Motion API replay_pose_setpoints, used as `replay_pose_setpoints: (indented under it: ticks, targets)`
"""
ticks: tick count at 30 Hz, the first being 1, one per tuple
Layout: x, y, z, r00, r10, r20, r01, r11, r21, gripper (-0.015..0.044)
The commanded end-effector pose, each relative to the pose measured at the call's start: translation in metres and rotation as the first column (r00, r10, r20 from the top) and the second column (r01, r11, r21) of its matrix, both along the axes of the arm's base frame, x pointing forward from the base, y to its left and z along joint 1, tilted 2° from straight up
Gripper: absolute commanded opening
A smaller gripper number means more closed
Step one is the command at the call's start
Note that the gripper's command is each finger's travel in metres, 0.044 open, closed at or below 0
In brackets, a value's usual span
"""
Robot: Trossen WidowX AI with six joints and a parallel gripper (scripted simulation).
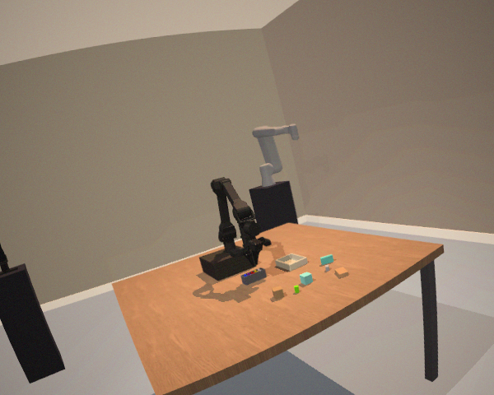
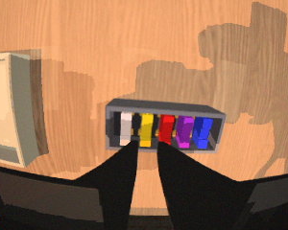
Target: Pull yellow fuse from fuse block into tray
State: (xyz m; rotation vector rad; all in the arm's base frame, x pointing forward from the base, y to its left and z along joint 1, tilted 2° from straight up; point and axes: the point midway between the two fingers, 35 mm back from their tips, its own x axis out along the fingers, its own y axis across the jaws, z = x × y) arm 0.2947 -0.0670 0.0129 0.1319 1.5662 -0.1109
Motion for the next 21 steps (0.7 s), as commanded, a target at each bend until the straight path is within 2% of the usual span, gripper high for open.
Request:
replay_pose_setpoints:
  ticks: [1, 21]
  targets:
    - [-0.001, 0.000, -0.006, 1.000, -0.007, -0.007, 0.007, 1.000, -0.001, 0.0066]
    - [-0.001, 0.000, -0.025, 1.000, -0.007, -0.007, 0.007, 1.000, -0.001, 0.0066]
